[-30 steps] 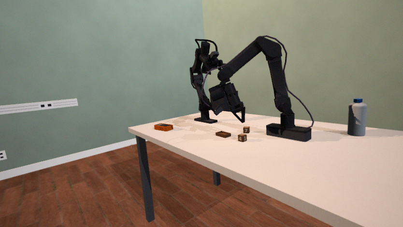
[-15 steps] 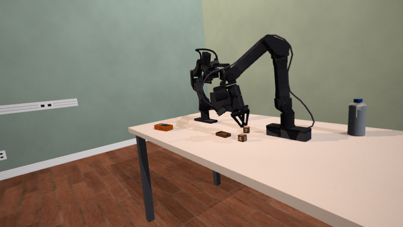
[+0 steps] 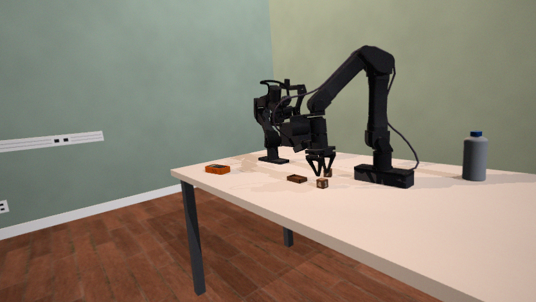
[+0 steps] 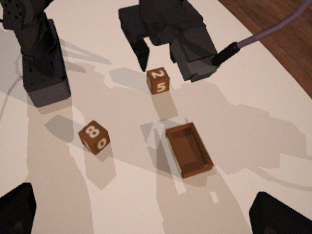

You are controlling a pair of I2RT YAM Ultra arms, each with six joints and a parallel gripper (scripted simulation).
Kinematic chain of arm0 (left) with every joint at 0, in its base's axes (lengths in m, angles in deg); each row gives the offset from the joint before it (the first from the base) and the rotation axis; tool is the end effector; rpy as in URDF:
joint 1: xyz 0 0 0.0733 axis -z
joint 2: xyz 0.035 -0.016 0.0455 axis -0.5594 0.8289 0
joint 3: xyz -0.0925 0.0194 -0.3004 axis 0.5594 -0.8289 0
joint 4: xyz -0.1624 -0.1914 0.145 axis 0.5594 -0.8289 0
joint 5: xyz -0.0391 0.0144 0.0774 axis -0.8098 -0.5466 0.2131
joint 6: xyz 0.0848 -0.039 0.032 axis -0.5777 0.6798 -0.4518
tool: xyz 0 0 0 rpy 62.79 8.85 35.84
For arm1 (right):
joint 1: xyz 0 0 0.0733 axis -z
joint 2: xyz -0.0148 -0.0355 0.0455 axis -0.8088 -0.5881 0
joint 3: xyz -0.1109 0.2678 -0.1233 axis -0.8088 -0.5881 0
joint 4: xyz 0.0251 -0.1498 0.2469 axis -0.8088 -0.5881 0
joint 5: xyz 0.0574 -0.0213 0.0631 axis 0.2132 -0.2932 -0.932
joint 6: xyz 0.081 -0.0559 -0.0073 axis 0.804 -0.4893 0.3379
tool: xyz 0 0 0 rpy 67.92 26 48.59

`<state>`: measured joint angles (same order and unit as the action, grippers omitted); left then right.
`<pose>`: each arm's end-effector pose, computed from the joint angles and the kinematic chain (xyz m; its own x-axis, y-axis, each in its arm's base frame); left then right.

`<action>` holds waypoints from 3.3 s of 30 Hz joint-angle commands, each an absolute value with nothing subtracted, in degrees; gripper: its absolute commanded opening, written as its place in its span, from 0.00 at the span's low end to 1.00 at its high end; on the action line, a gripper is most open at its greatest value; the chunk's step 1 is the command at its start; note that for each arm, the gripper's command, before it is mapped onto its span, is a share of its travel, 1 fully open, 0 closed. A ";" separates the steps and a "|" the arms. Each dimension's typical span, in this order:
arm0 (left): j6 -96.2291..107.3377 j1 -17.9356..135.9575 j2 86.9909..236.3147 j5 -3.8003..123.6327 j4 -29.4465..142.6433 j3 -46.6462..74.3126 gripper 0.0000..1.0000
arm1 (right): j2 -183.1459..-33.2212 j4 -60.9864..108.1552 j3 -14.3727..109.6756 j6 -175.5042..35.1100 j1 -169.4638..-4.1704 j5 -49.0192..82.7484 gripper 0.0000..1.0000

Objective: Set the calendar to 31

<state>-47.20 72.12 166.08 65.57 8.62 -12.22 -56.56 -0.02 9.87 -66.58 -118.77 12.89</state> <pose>0.2017 -0.1507 0.1283 -0.0132 0.9979 0.0640 0.9999 0.0128 0.0072 0.0633 0.1676 0.2878 -0.2438 -0.3686 -0.8971 -0.9373 0.3270 0.1204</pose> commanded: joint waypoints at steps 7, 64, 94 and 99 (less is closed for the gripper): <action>-51.73 70.12 163.88 62.53 11.06 -14.38 0.55 | -53.73 4.88 4.79 -65.82 -118.01 13.27 1.00; -51.46 70.73 169.16 62.45 19.45 -17.36 0.14 | -53.72 4.96 5.38 -65.84 -118.03 13.29 1.00; -51.64 70.51 164.64 63.11 17.18 -17.19 0.26 | -53.72 4.96 5.38 -65.84 -118.03 13.29 1.00; -51.68 70.61 164.64 63.00 16.57 -18.04 0.26 | -53.72 4.96 5.38 -65.84 -118.03 13.29 1.00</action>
